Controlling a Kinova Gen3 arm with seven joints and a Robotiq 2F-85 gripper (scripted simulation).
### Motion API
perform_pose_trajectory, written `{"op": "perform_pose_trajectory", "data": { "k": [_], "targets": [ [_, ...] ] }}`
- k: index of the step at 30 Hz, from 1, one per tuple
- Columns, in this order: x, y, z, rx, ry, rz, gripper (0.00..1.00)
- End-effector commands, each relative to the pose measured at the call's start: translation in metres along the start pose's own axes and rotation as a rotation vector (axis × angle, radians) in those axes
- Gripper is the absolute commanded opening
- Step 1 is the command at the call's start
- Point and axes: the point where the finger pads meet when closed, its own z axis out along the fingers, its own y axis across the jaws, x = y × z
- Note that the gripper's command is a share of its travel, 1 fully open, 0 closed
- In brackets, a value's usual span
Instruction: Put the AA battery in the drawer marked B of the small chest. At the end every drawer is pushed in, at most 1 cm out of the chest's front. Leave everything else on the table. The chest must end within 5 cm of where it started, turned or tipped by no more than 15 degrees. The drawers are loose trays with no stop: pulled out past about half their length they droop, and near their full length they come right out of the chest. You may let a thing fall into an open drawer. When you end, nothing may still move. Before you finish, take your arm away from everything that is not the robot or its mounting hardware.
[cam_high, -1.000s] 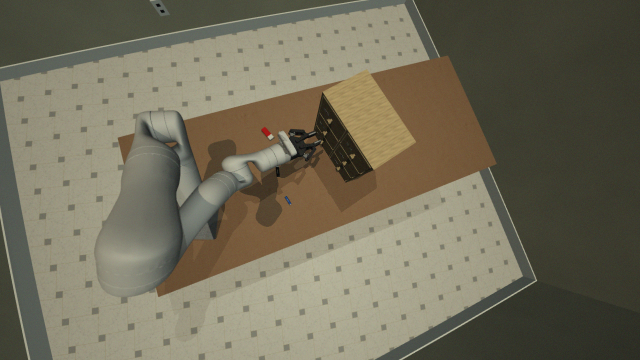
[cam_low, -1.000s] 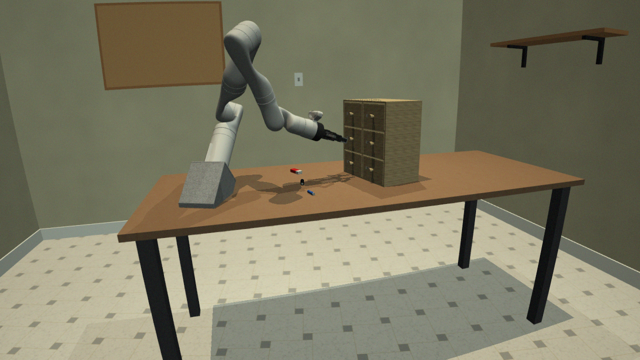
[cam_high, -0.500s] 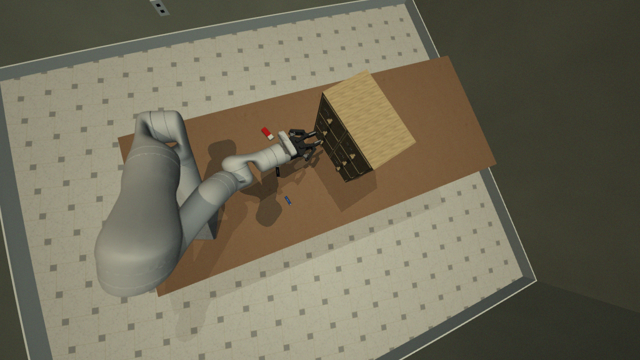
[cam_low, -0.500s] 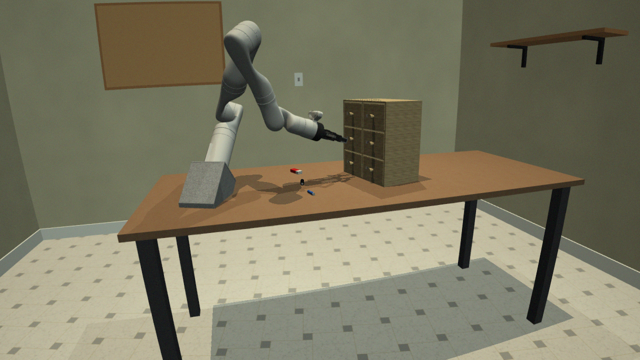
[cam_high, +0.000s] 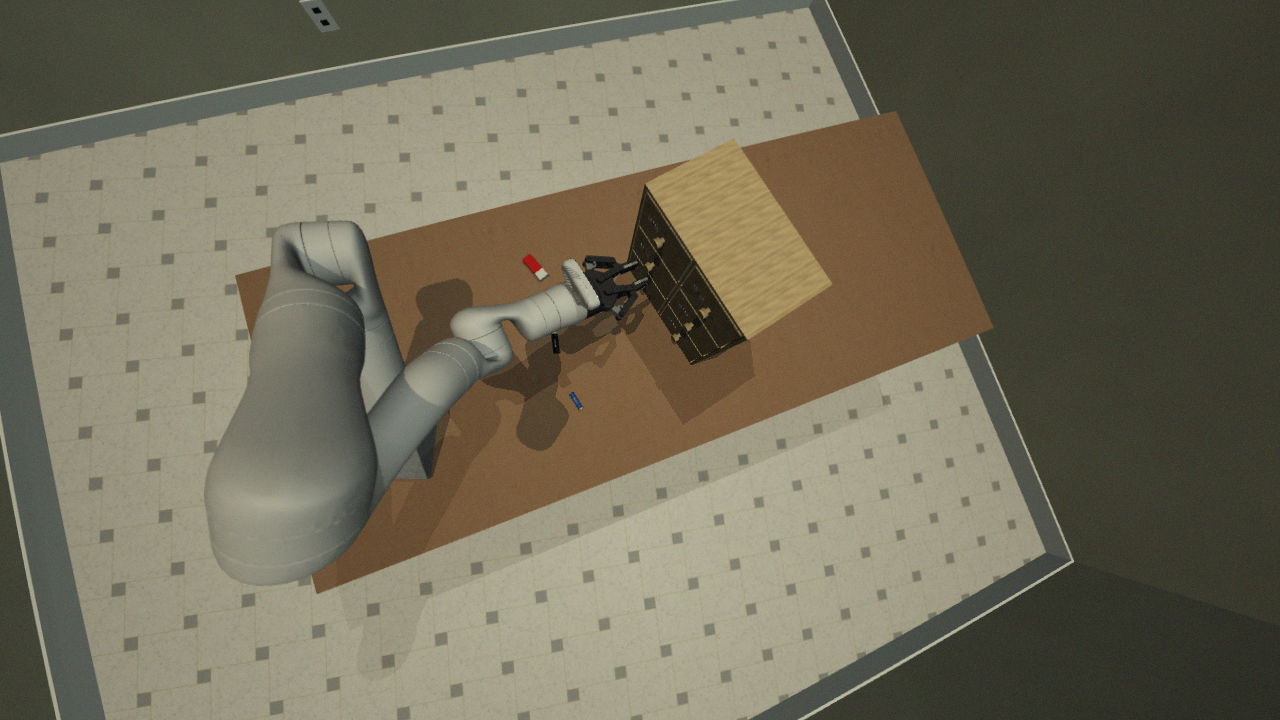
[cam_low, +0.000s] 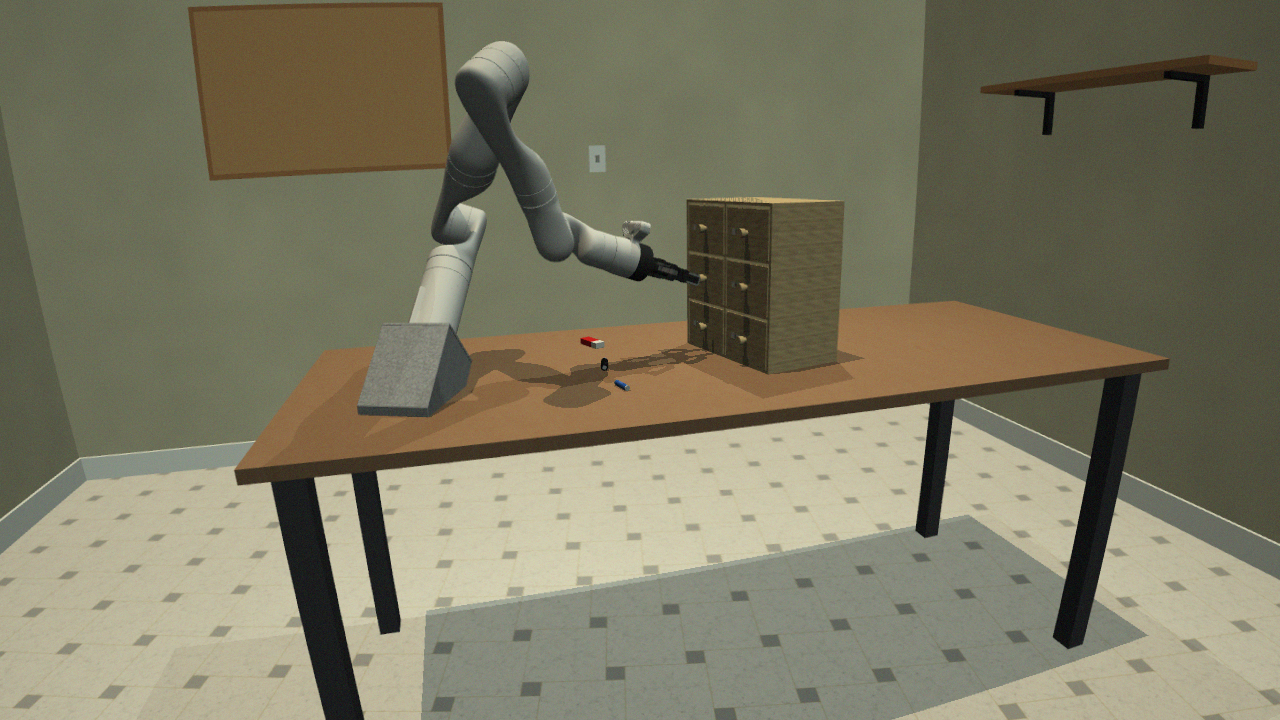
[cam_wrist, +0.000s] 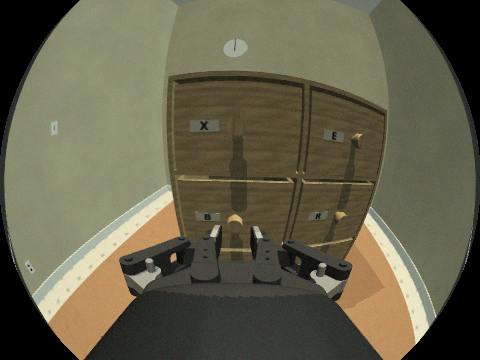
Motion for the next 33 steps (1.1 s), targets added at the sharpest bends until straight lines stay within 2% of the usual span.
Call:
{"op": "perform_pose_trajectory", "data": {
  "k": [1, 15, 33],
  "targets": [
    [0.0, -0.002, 0.004, 0.005, -0.002, -0.005, 0.33],
    [0.007, -0.002, 0.021, 0.005, -0.002, -0.005, 0.33],
    [0.007, -0.002, 0.023, 0.005, -0.002, -0.005, 0.33]
  ]
}}
